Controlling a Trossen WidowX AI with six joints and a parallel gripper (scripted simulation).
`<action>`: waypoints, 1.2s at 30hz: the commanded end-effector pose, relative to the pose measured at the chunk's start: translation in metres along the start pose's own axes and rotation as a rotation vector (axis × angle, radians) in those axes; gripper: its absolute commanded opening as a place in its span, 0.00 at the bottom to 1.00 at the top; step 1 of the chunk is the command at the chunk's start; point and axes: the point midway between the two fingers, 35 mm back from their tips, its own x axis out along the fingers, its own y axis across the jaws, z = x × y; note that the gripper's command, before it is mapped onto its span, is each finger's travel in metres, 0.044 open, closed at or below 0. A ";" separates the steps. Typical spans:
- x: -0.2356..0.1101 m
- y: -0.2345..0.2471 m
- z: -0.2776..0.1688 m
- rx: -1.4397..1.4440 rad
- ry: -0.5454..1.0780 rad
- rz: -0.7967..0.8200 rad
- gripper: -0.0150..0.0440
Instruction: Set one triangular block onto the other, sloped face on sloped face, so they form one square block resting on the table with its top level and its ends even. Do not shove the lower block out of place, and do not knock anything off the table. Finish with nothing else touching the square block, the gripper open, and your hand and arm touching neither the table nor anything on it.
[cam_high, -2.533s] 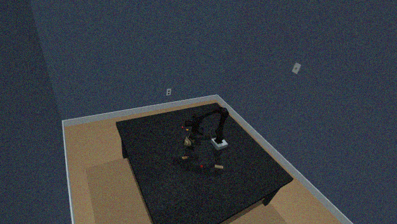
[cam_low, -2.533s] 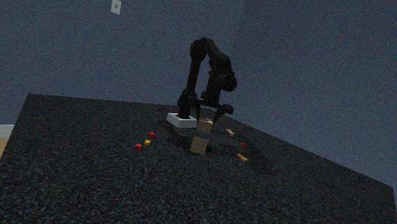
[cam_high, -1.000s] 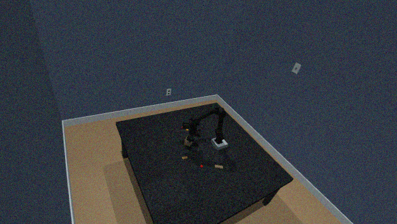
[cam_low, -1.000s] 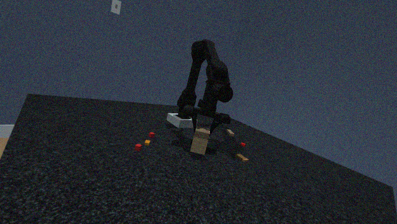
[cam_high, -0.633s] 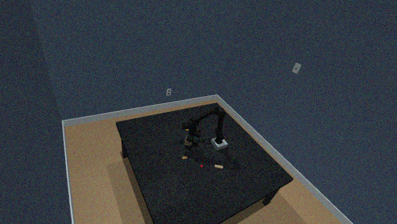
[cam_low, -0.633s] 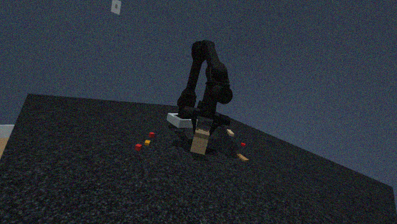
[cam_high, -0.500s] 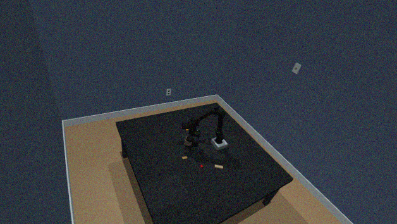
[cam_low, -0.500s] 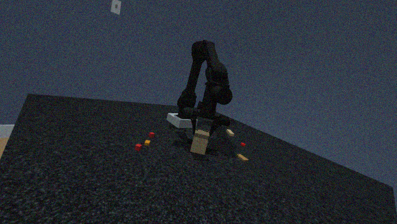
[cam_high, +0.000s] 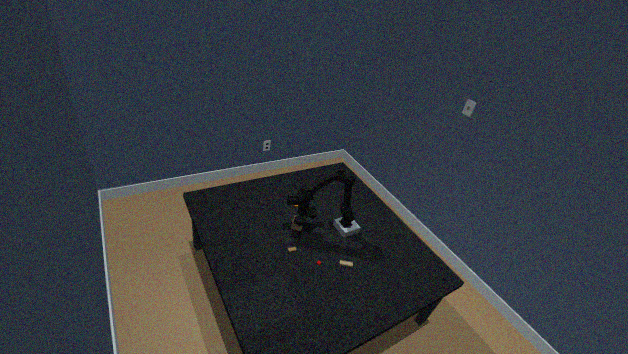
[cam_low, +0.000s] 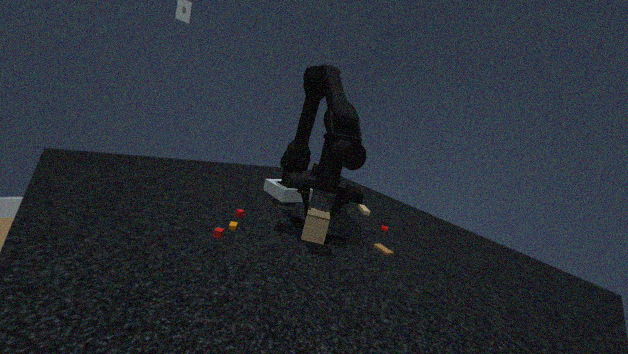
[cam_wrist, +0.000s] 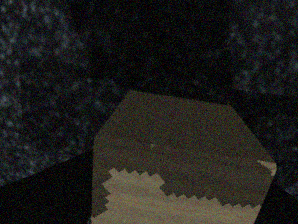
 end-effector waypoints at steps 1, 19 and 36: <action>0.003 0.001 -0.002 -0.006 0.002 0.004 0.25; 0.005 0.001 -0.002 -0.007 0.002 0.003 0.25; 0.005 0.001 -0.003 -0.004 0.000 0.001 0.25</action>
